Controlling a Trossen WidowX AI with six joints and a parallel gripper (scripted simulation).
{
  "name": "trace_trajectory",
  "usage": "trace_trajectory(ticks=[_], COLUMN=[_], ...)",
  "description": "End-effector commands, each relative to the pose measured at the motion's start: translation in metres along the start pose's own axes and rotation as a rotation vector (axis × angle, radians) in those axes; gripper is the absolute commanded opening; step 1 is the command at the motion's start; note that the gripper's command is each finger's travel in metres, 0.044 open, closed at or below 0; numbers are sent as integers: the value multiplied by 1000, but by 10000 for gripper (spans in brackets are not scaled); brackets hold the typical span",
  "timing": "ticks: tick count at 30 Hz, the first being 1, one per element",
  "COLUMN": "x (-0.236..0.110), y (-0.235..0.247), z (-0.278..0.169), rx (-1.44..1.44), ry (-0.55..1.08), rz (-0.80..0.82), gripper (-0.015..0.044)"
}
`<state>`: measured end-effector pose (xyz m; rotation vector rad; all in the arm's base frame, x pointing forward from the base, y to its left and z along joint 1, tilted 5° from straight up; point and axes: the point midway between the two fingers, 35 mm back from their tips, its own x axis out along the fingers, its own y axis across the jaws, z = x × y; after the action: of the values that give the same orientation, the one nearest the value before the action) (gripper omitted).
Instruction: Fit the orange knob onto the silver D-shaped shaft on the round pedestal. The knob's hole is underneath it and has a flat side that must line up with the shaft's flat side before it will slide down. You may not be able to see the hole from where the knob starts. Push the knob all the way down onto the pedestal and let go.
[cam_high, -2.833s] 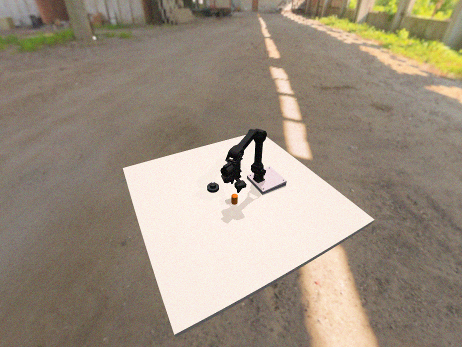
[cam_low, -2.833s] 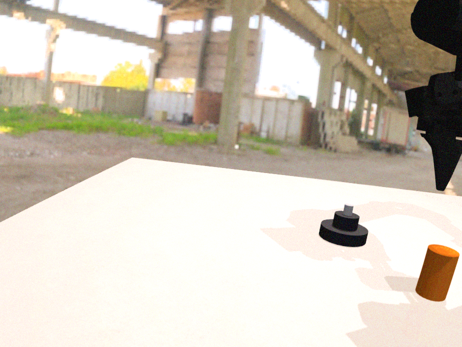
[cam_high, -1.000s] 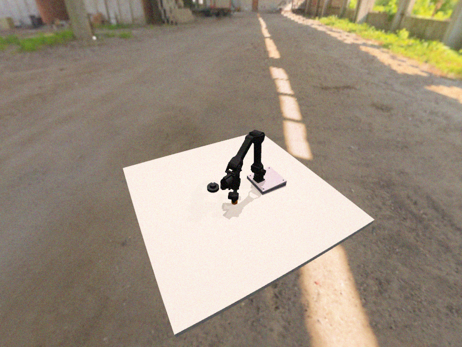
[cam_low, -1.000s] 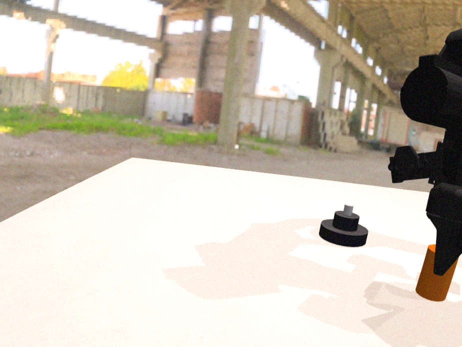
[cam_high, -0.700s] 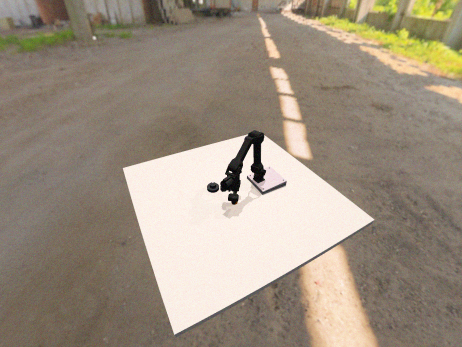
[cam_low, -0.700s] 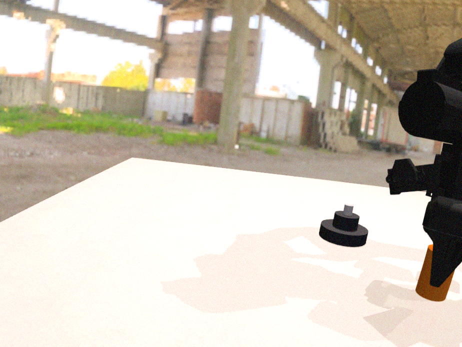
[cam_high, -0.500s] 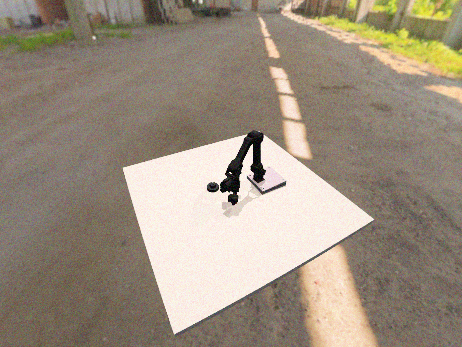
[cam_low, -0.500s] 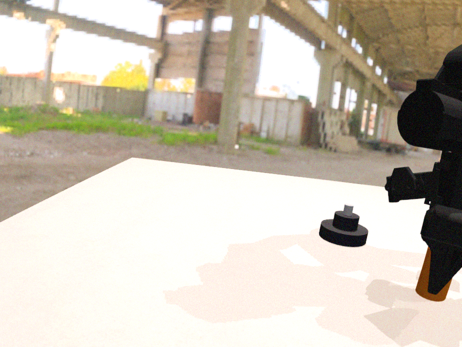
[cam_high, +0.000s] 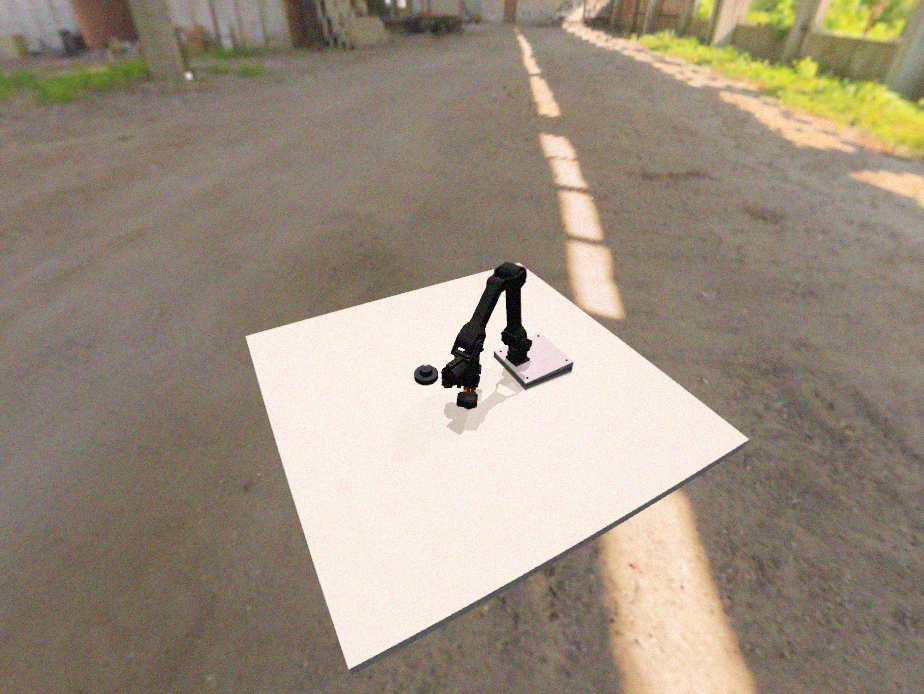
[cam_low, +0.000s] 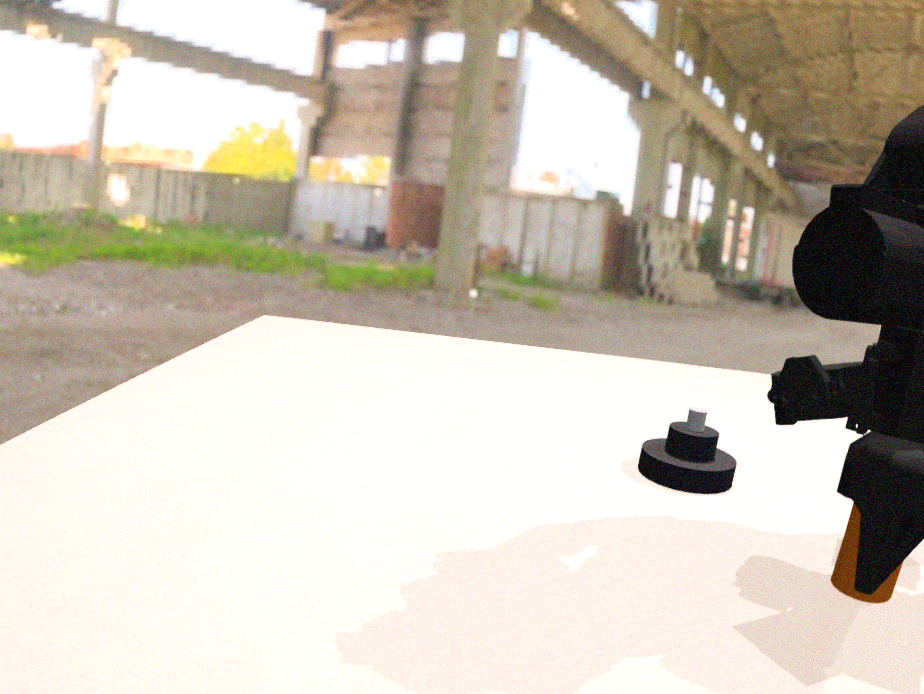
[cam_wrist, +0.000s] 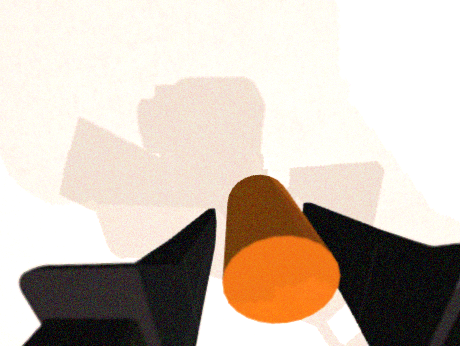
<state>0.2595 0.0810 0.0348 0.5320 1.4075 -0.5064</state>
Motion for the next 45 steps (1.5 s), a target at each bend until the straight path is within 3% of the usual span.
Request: trace_trajectory(ticks=[1,7,12,36,45], x=[1,1,-11,-136,-138], y=[0,0,3,2,2], z=[0,0,3,8,8], rx=[-4,-4,-4,-5,-6], ry=[-1,-1,-1,-2,2], rz=[-4,-4,-3,-3,13], gripper=[171,131,0,0,0])
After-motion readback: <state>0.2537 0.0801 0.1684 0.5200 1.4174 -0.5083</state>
